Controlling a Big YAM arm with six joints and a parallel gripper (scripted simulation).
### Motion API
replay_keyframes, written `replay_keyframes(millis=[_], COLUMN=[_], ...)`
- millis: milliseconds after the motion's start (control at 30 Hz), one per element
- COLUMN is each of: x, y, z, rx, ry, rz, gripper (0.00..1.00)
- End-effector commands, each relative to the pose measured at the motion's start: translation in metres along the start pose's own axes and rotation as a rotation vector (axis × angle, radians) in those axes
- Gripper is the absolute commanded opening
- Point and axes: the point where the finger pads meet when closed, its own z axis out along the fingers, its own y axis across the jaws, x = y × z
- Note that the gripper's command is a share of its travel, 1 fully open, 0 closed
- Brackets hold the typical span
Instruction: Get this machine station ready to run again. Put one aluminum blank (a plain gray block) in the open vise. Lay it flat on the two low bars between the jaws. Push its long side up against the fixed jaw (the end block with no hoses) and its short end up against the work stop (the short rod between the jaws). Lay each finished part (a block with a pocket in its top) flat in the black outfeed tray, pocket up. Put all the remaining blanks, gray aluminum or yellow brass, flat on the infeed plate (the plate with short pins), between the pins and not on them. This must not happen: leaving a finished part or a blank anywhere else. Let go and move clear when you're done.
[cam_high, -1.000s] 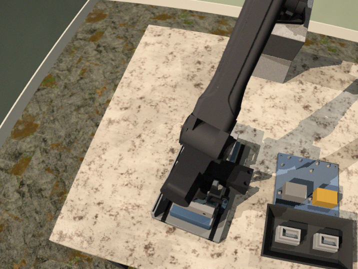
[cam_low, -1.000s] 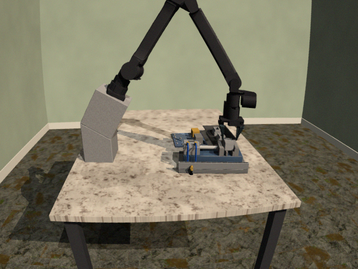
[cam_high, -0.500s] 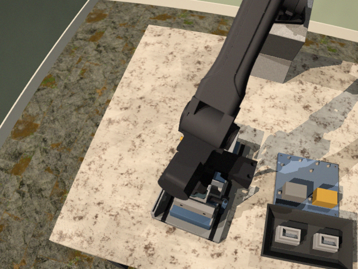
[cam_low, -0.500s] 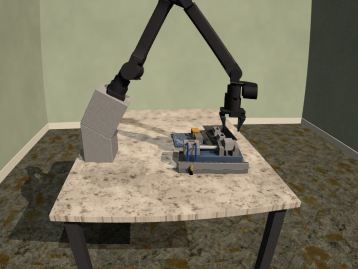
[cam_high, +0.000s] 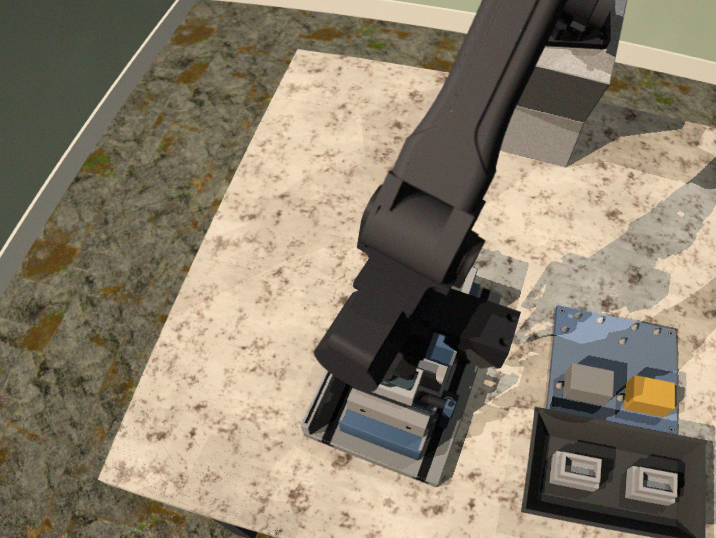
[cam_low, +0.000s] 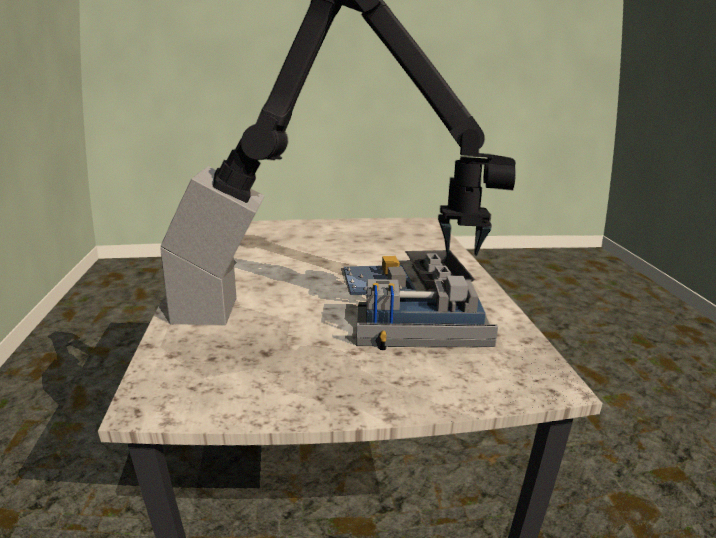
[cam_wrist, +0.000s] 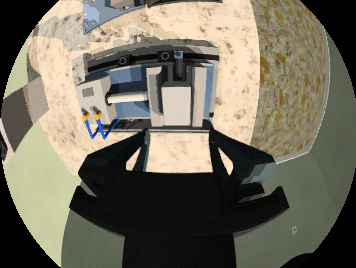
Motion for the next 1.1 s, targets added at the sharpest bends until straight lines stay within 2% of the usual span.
replay_keyframes(millis=[0, 67, 100, 1067], x=[0.0046, 0.0038, 0.0035, 0.0017], y=[-0.0162, -0.0172, -0.0176, -0.0197], z=[-0.0198, -0.0198, -0.0199, -0.0199], rx=[0.042, 0.044, 0.045, 0.049], ry=[0.006, 0.005, 0.005, 0.004], rz=[-0.011, -0.013, -0.014, -0.018], gripper=[0.64, 0.64, 0.00, 0.00])
